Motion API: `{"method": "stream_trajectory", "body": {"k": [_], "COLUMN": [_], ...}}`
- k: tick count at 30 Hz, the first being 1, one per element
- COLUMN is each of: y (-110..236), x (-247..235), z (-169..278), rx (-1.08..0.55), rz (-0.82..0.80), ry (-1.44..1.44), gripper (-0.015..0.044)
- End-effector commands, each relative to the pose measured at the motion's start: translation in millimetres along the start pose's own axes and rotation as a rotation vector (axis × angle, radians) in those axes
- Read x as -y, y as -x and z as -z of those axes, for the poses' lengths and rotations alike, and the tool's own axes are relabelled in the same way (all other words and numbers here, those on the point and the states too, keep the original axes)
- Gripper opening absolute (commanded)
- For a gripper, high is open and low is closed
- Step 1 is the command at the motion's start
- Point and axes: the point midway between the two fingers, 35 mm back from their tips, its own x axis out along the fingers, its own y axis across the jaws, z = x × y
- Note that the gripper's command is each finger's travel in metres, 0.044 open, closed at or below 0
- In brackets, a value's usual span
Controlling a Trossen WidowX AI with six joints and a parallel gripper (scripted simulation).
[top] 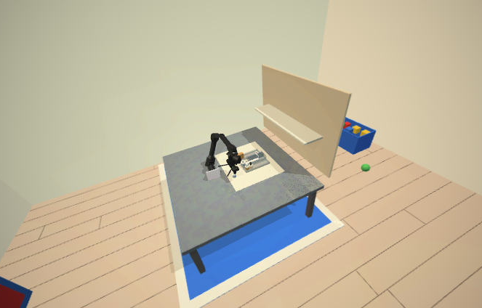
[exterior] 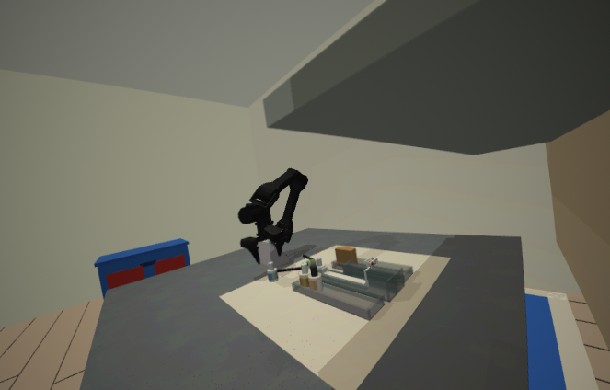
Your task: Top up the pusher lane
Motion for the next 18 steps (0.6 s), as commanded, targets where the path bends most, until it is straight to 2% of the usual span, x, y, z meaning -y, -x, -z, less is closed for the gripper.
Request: {"method": "stream_trajectory", "body": {"k": [1,18], "y": [-8.6,-35.8], "x": [-1.0,-1.9], "z": [0.9,-0.8], "rx": [0.003,0.003], "rz": [-0.004,-0.005], "ry": [-0.005,-0.005], "gripper": [0.0440,0.0440]}}
